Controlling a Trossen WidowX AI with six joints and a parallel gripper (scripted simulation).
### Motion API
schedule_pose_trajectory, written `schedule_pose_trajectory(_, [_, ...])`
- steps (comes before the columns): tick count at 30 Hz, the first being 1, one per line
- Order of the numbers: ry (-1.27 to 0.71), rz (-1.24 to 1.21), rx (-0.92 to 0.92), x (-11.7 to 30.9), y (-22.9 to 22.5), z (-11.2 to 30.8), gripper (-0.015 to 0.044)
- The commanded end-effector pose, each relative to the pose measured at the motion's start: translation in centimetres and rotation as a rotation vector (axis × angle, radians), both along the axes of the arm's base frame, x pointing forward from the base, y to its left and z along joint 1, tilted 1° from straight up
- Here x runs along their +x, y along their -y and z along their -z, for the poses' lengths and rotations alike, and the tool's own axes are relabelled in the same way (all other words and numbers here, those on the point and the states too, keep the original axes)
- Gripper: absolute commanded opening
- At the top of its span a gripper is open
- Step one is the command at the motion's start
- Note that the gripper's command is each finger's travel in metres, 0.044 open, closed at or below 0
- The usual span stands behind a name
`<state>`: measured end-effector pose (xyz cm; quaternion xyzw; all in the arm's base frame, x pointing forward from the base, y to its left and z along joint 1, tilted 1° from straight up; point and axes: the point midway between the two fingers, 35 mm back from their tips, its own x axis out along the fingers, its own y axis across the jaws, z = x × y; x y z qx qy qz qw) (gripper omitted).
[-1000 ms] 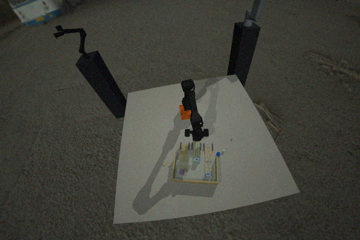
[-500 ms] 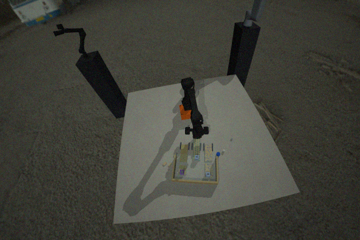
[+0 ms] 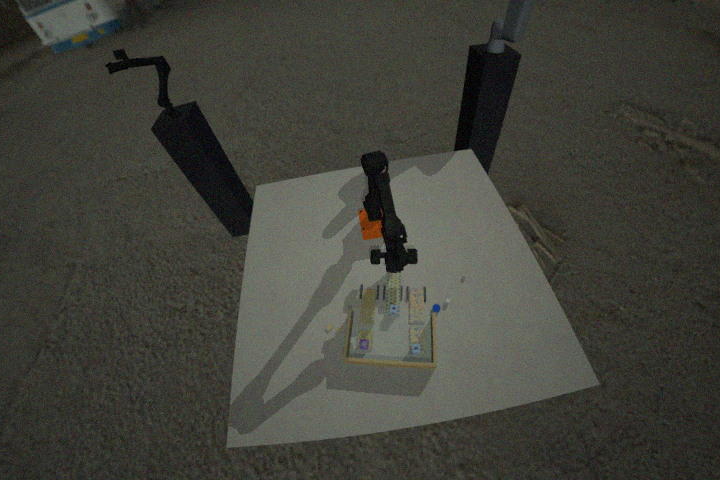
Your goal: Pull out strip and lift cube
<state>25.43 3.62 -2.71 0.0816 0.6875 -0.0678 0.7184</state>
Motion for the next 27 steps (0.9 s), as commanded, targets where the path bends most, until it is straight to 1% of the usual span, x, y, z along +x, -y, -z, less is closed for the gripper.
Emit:
schedule_pose_trajectory(1, [-0.032,0.001,-0.003,-1.6,-0.1,0.6,0.0])
schedule_pose_trajectory(16, [-0.034,0.001,-0.002,-3.7,-0.7,0.6,0.0])
schedule_pose_trajectory(27, [-0.034,0.001,-0.002,-3.8,-0.7,0.7,0.0])
